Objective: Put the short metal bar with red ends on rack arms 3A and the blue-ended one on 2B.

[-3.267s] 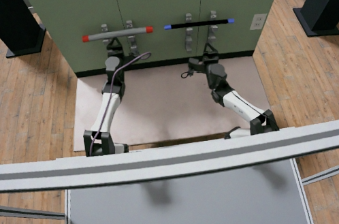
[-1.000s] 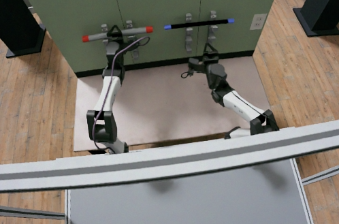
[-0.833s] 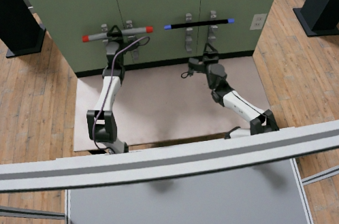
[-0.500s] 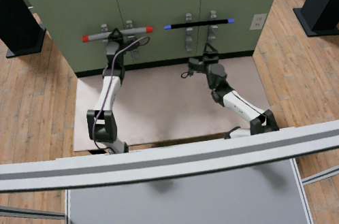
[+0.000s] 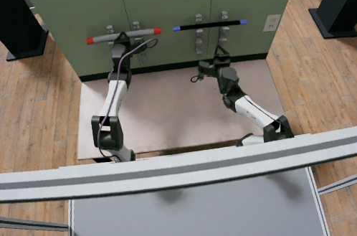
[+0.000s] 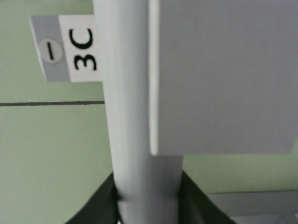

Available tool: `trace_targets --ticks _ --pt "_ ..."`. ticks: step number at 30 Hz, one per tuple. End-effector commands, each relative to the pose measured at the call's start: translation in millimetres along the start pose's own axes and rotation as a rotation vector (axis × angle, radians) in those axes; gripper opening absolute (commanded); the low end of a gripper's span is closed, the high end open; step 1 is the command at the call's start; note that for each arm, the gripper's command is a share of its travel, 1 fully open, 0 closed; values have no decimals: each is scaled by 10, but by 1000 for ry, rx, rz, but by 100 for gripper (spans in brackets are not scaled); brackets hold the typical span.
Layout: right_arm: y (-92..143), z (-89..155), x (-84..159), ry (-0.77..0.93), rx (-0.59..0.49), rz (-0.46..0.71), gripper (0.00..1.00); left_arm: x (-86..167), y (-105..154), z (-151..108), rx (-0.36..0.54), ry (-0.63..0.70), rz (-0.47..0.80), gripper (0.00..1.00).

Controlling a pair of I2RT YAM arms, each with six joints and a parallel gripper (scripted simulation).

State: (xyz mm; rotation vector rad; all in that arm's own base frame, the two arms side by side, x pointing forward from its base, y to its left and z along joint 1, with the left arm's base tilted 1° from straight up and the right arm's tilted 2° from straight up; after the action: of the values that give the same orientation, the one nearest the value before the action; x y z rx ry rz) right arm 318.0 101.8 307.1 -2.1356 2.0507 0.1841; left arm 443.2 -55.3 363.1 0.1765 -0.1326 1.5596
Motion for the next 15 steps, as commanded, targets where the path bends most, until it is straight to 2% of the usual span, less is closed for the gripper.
trace_targets --ticks 1,15 --pt "12 101 0 11 -16 2 100 59 -36 72 -27 1 13 0" --pt "12 101 0 11 -16 2 100 59 -12 71 -27 1 13 0"
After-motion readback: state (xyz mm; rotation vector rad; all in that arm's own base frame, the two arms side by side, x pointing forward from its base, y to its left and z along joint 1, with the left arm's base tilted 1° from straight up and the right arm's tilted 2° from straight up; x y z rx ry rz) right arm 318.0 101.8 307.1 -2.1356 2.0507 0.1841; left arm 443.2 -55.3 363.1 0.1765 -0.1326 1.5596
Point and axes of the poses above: on each arm, the point where the finger pads meet when closed, its own y axis back along the fingers, its own z axis across the jaws, x = y × z, the point moved 6 cm from there along y, back along the fingers, and after that the axes turned 12 degrees about -y, right-handed, at the moved point
